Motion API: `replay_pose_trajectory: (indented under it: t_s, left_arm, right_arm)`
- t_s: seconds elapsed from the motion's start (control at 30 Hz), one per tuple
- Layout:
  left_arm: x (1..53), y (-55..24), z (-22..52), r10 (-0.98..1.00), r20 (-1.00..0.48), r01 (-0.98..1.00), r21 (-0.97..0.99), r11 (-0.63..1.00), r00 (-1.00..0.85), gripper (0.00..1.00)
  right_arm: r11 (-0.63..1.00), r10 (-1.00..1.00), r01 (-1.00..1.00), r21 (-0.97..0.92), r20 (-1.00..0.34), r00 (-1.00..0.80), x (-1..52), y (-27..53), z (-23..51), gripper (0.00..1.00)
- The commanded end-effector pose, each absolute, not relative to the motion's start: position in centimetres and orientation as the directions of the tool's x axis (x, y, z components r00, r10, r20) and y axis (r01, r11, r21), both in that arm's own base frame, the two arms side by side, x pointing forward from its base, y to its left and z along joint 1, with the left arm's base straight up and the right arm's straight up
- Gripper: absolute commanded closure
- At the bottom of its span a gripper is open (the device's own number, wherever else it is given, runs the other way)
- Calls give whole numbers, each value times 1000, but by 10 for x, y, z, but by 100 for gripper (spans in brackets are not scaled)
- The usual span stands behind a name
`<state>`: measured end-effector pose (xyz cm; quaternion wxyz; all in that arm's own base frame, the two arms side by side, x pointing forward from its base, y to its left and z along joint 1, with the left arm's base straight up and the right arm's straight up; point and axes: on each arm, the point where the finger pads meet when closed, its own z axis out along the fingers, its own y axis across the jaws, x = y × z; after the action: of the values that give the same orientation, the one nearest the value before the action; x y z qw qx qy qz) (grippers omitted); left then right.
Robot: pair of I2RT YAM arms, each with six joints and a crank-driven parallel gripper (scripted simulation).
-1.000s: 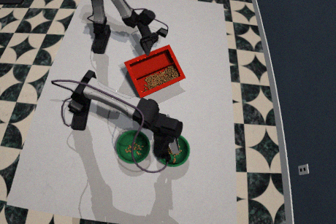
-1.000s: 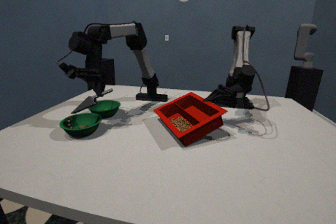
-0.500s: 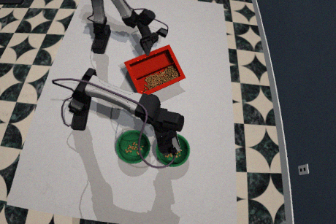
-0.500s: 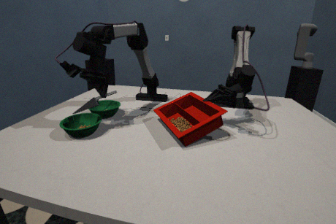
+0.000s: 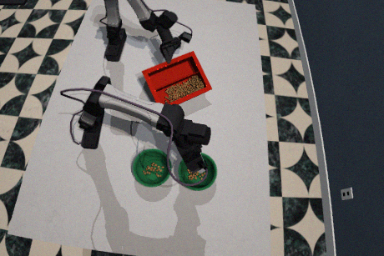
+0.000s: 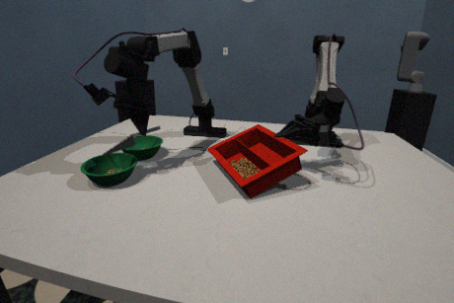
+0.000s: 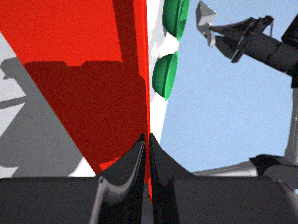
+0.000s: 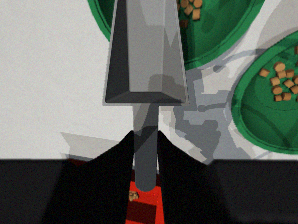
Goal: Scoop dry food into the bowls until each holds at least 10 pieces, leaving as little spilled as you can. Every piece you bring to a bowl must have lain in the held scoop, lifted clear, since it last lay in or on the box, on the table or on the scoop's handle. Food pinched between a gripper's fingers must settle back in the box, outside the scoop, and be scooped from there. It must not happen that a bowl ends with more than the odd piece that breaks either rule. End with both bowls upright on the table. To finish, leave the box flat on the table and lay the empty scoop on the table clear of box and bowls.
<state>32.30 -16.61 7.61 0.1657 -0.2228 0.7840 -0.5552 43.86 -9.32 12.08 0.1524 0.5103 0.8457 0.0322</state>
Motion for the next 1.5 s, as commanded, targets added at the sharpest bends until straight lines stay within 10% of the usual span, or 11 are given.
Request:
replay_pose_trajectory:
  t_s: [0.0, 1.47]
  left_arm:
    - [336, -171, 108, -501, -137, -15, -958, 286, -854, 100]
    - [336, -171, 108, -501, -137, -15, -958, 286, -854, 100]
  right_arm:
    - [492, 860, 830, 262, -294, -417, 442, -99, 152, 100]
    - [805, 513, 592, 39, -547, -661, 416, -116, 131, 100]
